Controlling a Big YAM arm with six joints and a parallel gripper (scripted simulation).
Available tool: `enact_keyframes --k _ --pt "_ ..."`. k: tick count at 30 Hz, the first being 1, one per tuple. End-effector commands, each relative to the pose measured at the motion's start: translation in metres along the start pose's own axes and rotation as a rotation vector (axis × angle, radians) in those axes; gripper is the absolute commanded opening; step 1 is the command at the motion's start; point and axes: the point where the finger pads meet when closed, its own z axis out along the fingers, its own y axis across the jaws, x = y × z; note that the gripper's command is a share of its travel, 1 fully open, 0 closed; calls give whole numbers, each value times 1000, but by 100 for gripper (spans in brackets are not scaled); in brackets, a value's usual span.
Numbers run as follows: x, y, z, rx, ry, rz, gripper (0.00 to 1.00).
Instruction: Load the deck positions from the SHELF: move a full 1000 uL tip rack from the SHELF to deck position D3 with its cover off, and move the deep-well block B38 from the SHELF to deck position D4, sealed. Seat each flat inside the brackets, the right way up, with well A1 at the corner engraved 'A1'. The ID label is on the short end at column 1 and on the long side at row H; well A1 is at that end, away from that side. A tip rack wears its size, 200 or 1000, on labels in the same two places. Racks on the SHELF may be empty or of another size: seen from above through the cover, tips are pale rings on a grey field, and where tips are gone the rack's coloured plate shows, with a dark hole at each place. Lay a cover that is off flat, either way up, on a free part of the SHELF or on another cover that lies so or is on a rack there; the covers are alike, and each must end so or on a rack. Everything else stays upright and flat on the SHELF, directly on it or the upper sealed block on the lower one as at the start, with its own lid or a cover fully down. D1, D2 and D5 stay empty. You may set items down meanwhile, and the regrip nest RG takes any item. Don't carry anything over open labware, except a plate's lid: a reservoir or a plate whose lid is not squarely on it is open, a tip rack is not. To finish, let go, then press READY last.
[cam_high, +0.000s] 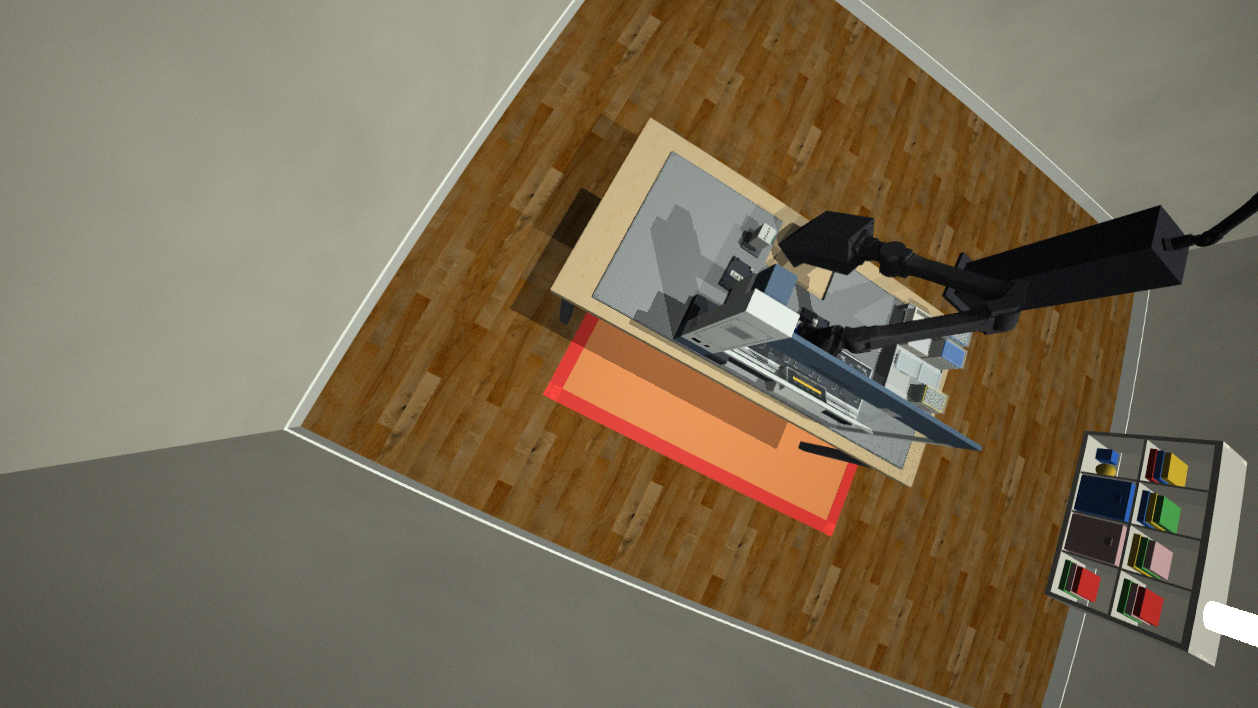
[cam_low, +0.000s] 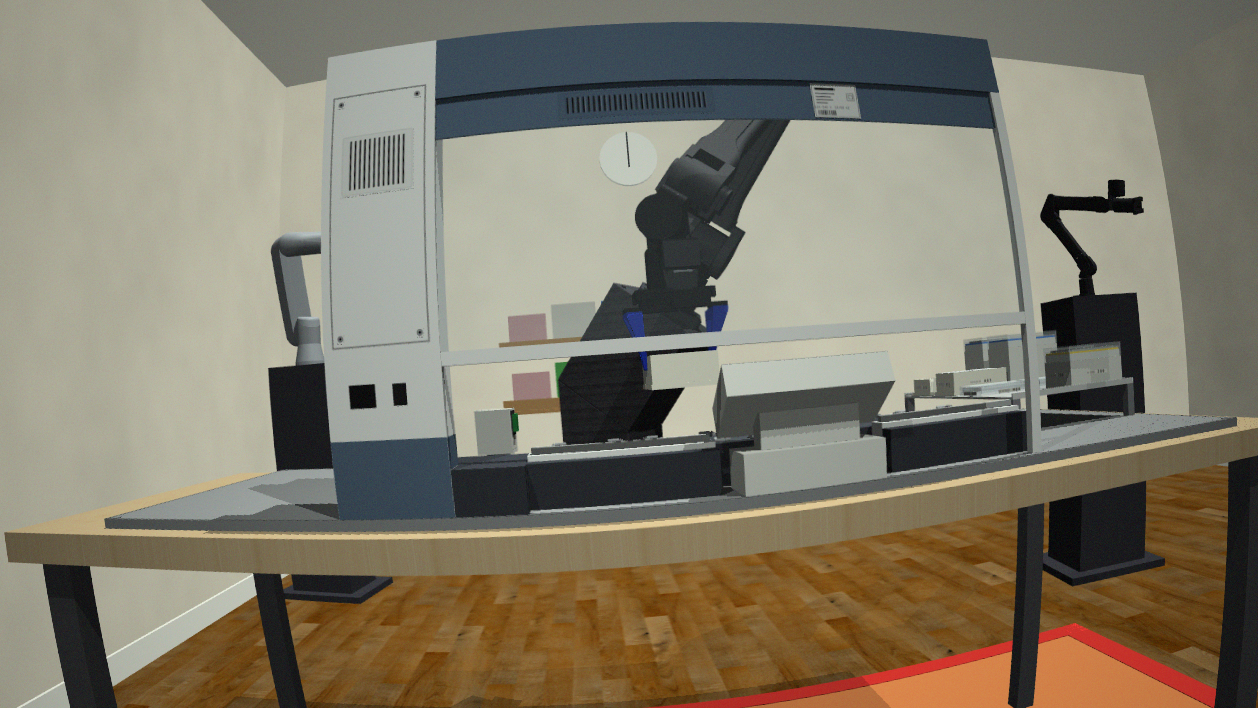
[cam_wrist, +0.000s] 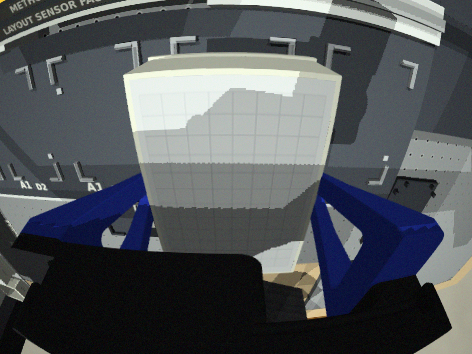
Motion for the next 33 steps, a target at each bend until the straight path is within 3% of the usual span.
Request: enact_keyframes --k 1,2,6,16,19,33 --pt "-1 2 5 2 0 8 0" --pt "-8 5 0 6 -20 -6 0" --pt "0 1 13 3 0 9 0" --pt "0 2 30 2 -1 8 0" --pt "-7 5 26 5 -18 -4 0" --pt "-3 2 54 3 -5 5 0"
